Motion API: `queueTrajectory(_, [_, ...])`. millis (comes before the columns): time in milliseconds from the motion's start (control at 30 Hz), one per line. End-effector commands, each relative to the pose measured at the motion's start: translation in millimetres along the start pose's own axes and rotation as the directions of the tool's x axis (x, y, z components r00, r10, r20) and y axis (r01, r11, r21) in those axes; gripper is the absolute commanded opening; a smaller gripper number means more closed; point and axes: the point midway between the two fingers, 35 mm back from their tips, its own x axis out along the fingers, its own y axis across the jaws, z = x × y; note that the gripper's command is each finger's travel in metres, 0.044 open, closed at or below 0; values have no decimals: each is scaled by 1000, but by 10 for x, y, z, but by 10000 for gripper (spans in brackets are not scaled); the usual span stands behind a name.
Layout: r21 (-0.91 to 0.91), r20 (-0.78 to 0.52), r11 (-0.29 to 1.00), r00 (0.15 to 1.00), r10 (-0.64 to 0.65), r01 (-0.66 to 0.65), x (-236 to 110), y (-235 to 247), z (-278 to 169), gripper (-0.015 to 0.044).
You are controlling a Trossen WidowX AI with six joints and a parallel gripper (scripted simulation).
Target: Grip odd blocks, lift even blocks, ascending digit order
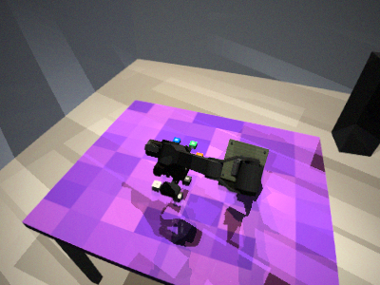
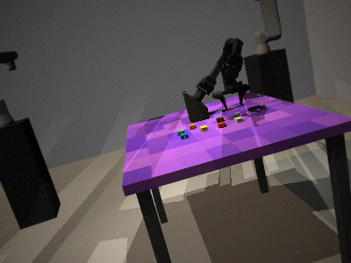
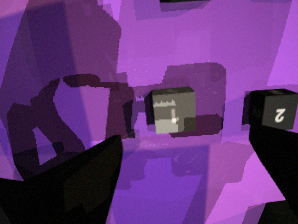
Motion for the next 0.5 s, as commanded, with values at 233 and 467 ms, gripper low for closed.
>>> queueTrajectory(233, [1, 12, 1000, 1000, 5, -5, -712, -1, 2, 120])
queueTrajectory(467, [1, 12, 1000, 1000, 5, -5, -712, -1, 2, 120])
